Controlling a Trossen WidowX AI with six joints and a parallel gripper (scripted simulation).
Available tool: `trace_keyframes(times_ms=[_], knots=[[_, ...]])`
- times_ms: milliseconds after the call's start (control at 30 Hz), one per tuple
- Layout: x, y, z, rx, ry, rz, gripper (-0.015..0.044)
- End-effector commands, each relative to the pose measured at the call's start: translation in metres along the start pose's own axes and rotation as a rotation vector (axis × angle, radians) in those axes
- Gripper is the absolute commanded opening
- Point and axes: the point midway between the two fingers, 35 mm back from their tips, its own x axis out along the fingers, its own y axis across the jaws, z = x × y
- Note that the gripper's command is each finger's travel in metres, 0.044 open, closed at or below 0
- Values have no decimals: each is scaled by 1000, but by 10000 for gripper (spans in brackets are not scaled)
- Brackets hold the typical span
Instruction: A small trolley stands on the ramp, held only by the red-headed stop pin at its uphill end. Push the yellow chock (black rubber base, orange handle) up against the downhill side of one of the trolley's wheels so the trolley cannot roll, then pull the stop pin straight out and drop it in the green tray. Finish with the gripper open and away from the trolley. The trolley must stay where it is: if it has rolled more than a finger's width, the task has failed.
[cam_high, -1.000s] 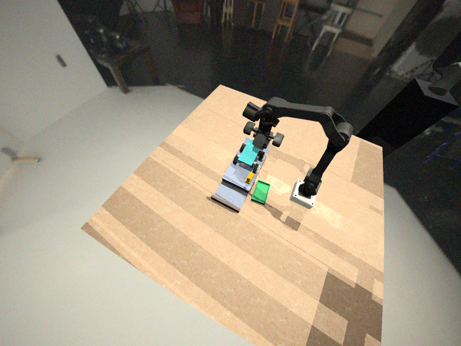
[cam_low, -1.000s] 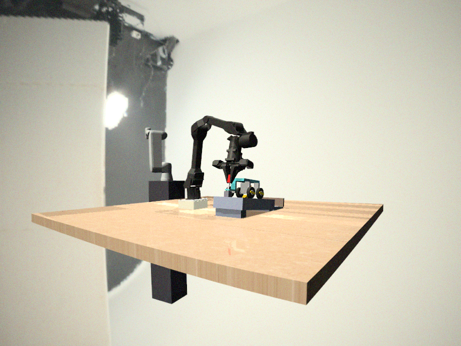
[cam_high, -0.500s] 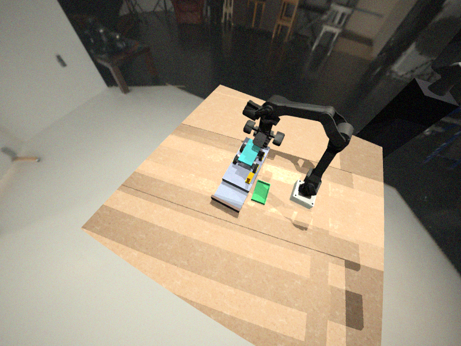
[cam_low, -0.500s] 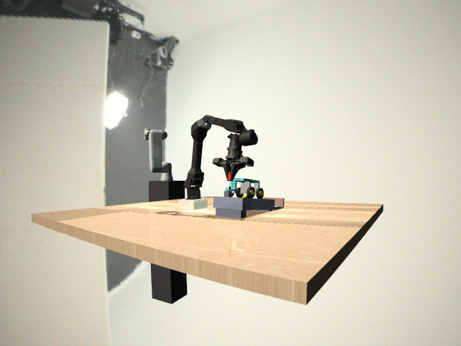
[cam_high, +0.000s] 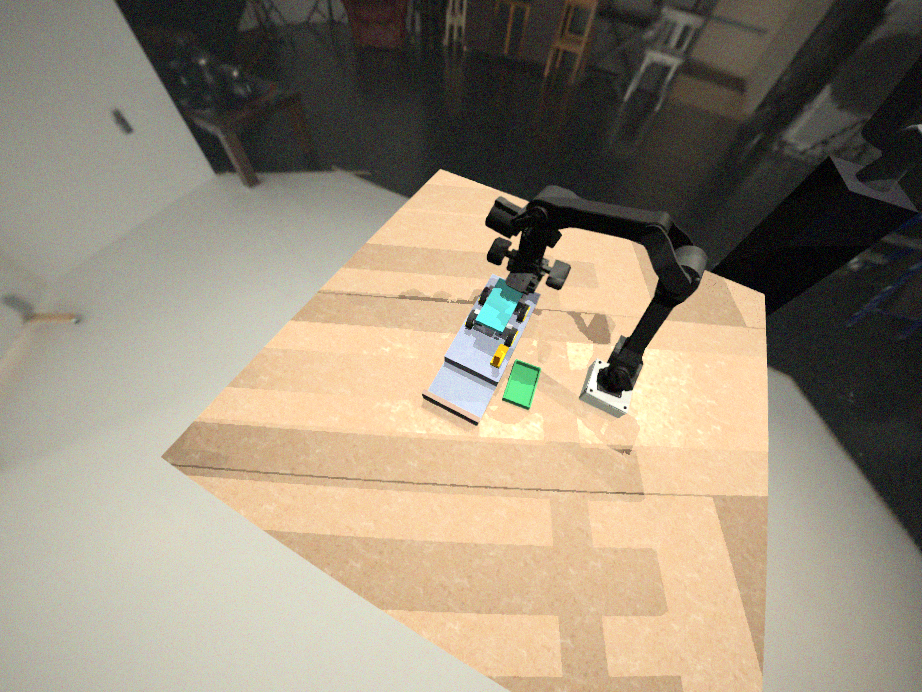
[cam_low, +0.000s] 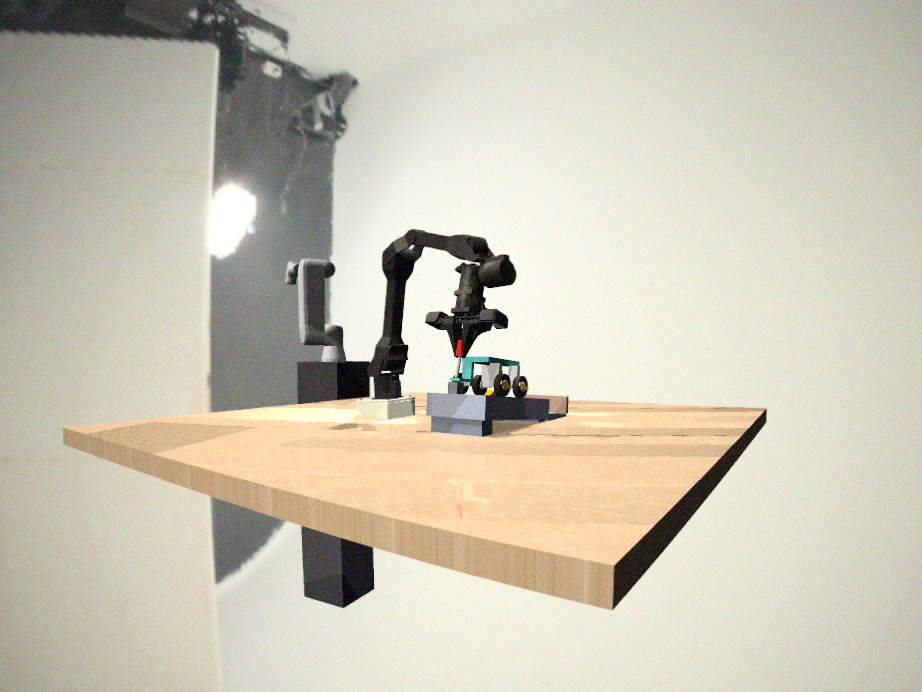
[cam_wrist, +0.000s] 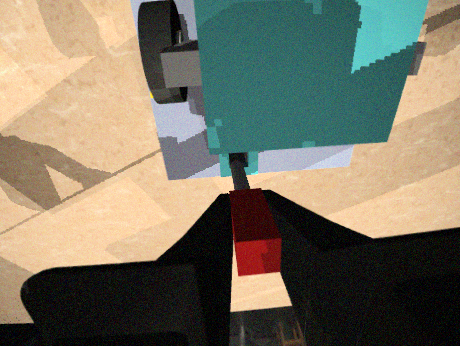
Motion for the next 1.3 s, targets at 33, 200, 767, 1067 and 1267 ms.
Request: trace_keyframes(times_ms=[33, 200, 767, 1067, 1267], knots=[[-5, -1, -3, 6, 7, -4, 0], [-8, -2, -4, 6, 7, -4, 0], [-7, -2, -24, 6, 9, -4, 0], [-6, -2, -36, 6, 10, -4, 0], [-6, 11, -34, 6, 10, -3, 0]])
